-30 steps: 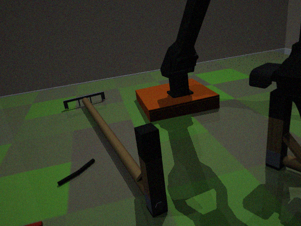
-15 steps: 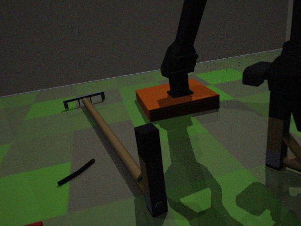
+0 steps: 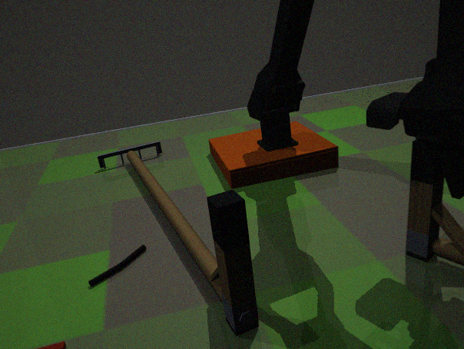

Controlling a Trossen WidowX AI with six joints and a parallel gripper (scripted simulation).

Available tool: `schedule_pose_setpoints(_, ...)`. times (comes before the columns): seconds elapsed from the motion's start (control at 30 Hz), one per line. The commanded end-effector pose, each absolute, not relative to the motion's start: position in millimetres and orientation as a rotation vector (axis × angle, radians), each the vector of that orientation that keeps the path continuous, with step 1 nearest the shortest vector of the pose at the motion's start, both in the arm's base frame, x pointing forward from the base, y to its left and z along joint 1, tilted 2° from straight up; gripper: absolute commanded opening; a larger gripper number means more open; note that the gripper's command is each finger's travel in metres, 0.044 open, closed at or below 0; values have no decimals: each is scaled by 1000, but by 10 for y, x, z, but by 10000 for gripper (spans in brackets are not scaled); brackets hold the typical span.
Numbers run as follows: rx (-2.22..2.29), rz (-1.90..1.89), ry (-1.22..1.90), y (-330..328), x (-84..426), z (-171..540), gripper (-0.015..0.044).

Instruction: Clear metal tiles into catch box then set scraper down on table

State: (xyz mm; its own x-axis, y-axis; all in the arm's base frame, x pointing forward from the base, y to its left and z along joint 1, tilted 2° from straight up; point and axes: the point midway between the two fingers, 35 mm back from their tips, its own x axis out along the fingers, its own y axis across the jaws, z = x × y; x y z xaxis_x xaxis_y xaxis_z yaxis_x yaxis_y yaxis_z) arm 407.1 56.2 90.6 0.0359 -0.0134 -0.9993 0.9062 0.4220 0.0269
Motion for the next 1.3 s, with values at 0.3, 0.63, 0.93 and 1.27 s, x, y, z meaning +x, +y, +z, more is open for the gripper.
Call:
schedule_pose_setpoints(0.3, 874, -883, 1356, 479, 3940, 888, 0)
schedule_pose_setpoints(0.63, 873, -884, 1356, 440, 3862, 885, 0)
schedule_pose_setpoints(0.93, 873, -884, 1357, 405, 3789, 881, 0)
schedule_pose_setpoints(1.27, 885, -867, 1341, 451, 3859, 1081, 0)
